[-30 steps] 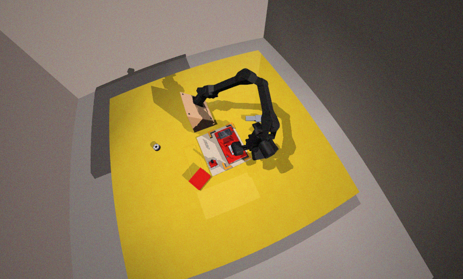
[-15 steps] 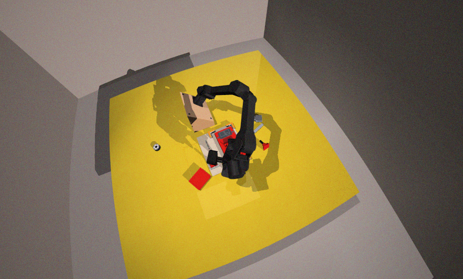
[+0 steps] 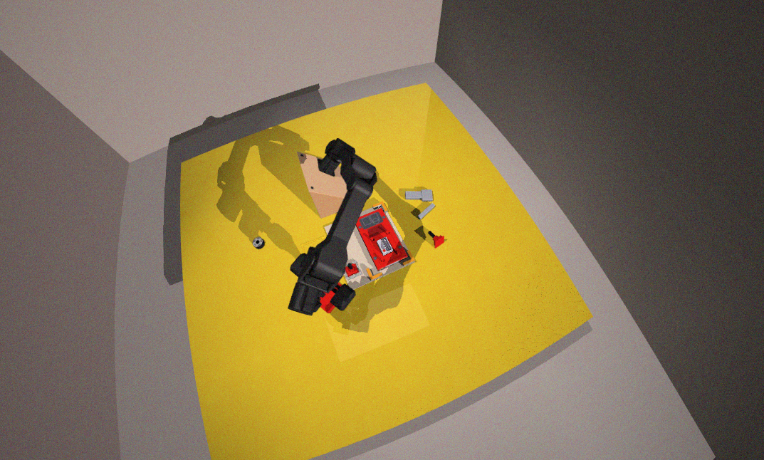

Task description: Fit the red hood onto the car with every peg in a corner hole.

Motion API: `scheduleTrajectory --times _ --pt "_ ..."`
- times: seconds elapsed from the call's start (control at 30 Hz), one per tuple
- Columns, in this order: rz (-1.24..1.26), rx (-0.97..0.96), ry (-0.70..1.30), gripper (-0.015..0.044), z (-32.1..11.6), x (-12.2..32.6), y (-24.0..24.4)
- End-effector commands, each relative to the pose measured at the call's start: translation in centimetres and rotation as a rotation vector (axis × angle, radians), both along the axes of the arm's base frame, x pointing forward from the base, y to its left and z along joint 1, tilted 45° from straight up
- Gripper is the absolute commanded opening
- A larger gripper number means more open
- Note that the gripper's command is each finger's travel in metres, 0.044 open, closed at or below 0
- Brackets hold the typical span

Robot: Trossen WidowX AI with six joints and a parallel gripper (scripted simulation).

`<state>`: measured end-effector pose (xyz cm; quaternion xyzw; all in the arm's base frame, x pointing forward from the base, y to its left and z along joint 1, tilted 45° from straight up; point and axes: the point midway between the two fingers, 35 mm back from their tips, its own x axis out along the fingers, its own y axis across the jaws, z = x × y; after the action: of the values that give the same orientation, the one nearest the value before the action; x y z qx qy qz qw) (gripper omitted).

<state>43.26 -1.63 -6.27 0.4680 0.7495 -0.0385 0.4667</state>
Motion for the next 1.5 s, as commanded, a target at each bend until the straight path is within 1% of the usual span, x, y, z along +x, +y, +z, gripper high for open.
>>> scheduleTrajectory --times 0.0,1.47 --pt "-0.039 0.018 0.018 0.044 -0.6 0.1 -0.7" --pt "-0.039 0.019 0.018 0.044 -2.2 0.0 0.8"
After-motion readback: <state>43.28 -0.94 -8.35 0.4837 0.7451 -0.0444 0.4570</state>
